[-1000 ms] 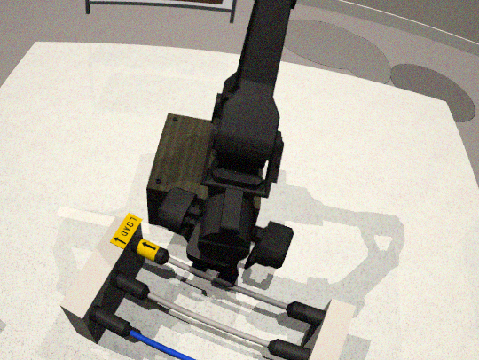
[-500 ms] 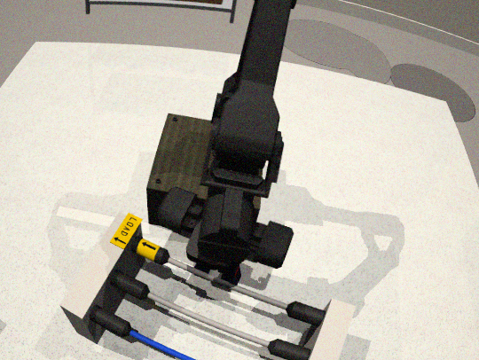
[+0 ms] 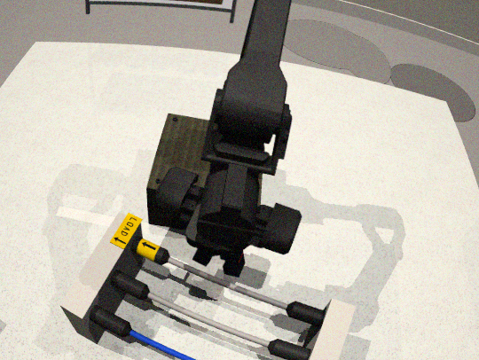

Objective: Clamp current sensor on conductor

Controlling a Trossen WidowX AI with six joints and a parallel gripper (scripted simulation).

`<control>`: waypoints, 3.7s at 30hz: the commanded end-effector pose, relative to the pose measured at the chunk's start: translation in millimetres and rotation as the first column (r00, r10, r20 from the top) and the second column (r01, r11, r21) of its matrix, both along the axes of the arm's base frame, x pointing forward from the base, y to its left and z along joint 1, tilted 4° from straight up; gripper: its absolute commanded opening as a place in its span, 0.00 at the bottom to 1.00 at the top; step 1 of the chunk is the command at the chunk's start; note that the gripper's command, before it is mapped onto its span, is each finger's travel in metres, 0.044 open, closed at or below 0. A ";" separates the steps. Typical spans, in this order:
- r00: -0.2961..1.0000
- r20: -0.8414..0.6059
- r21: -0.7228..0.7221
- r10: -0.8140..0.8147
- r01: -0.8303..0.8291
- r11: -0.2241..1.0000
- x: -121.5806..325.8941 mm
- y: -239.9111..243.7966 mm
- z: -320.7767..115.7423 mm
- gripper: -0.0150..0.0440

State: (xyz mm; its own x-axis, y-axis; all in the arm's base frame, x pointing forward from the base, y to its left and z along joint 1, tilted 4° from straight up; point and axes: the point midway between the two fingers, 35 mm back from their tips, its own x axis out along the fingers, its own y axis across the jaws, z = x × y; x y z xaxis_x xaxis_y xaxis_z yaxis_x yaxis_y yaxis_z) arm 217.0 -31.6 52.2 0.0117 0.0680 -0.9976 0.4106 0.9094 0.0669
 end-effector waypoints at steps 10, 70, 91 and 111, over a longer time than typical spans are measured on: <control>1.000 0.012 -0.007 0.000 0.000 1.000 -7.9 -3.6 70.5 0.25; 0.032 0.049 -0.093 0.998 -0.995 0.037 45.7 -28.6 53.5 0.25; 0.032 0.049 -0.093 0.998 -0.995 0.037 46.9 -26.6 18.9 0.25; 0.029 0.052 -0.099 0.998 -0.995 0.034 47.3 -25.5 11.7 0.25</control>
